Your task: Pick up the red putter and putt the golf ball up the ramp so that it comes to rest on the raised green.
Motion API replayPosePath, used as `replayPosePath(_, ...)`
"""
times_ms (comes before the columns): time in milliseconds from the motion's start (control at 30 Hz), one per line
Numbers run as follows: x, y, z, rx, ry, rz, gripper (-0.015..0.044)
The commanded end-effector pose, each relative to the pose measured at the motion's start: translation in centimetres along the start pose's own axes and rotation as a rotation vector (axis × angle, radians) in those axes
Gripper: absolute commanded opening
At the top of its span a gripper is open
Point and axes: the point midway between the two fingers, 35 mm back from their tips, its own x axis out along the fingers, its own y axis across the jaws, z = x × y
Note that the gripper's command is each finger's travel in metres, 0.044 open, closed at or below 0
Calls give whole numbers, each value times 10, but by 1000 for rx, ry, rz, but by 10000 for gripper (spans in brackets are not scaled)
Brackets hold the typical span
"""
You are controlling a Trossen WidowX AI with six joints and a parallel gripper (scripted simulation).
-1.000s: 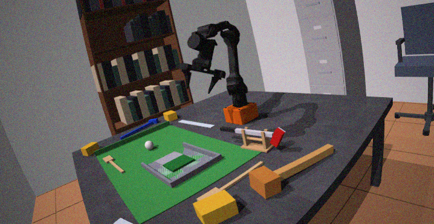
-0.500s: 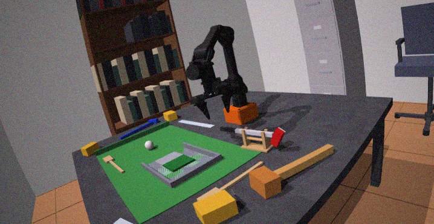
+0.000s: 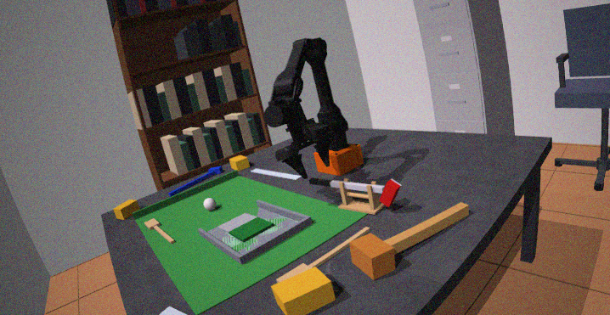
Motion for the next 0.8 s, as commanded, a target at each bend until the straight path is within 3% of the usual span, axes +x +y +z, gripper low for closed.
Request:
replayPosePath(0,17,3,-2,-4,-3,13,440)
replayPosePath(767,51,3,-12,-4,-3,14,440)
